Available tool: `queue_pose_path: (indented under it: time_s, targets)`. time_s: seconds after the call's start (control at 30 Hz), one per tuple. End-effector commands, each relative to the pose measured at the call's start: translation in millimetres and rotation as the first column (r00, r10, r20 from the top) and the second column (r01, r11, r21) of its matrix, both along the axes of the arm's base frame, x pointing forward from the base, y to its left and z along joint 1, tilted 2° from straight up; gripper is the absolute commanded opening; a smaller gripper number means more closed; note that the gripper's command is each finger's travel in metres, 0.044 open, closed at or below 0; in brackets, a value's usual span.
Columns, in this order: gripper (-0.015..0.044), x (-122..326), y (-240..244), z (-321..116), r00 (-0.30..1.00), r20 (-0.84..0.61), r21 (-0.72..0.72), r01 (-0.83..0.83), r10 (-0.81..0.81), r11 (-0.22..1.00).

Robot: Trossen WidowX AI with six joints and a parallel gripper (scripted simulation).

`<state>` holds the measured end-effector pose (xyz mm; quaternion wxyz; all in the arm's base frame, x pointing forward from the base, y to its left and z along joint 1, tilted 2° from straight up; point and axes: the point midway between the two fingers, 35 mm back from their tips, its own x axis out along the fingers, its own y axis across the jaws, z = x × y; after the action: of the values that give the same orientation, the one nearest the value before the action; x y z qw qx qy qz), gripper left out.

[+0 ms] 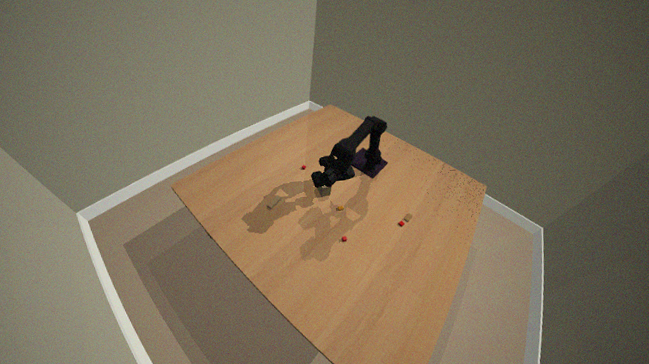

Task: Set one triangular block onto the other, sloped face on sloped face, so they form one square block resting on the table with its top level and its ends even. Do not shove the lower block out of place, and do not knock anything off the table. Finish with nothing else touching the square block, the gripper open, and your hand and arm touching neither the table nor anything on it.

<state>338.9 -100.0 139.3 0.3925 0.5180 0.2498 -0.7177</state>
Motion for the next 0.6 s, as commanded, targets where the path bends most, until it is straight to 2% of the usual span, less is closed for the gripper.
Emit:
queue_pose_path:
  time_s: [0.0,0.57]
  targets:
    - [0.044,2.5,12.9,39.3,0.999,0.035,-0.003,-0.023,0.023,1.0]
    - [0.044,3.0,11.5,35.0,0.999,0.042,-0.007,-0.027,0.028,1.0]
